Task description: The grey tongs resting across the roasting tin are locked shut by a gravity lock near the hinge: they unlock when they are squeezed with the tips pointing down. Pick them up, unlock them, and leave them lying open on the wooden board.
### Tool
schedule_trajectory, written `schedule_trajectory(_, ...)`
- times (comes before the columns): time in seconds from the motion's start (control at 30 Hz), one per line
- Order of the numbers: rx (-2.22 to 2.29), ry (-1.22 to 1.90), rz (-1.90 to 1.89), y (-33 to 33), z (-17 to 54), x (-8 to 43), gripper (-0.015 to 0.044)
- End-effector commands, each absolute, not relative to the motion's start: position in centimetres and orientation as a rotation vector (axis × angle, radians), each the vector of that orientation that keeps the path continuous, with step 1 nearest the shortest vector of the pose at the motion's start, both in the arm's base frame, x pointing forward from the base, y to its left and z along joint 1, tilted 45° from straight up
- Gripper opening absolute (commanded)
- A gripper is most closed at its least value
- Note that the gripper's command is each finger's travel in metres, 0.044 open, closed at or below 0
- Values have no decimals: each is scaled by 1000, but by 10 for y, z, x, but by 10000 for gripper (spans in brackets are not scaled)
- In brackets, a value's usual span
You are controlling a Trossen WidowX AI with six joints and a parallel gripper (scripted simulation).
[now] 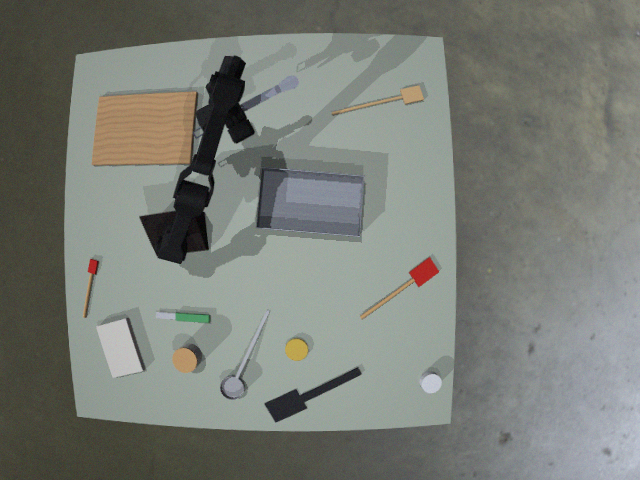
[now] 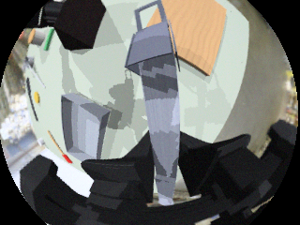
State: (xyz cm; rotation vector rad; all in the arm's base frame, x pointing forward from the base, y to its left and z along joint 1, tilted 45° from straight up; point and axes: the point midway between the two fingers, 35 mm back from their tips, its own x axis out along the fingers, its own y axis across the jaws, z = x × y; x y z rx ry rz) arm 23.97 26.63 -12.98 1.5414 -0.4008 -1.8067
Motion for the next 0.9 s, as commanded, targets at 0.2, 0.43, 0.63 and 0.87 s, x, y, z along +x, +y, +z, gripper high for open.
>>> schedule_trajectory(0.2, 1468, -288, -1797, 274, -132, 233, -150)
schedule_trajectory(0.43, 1531, -342, -1808, 295, -138, 199, -150)
schedule_trajectory(0.63, 1599, -413, -1822, 315, -145, 157, -150)
schedule_trajectory(0.87, 1669, -505, -1832, 332, -152, 106, -150)
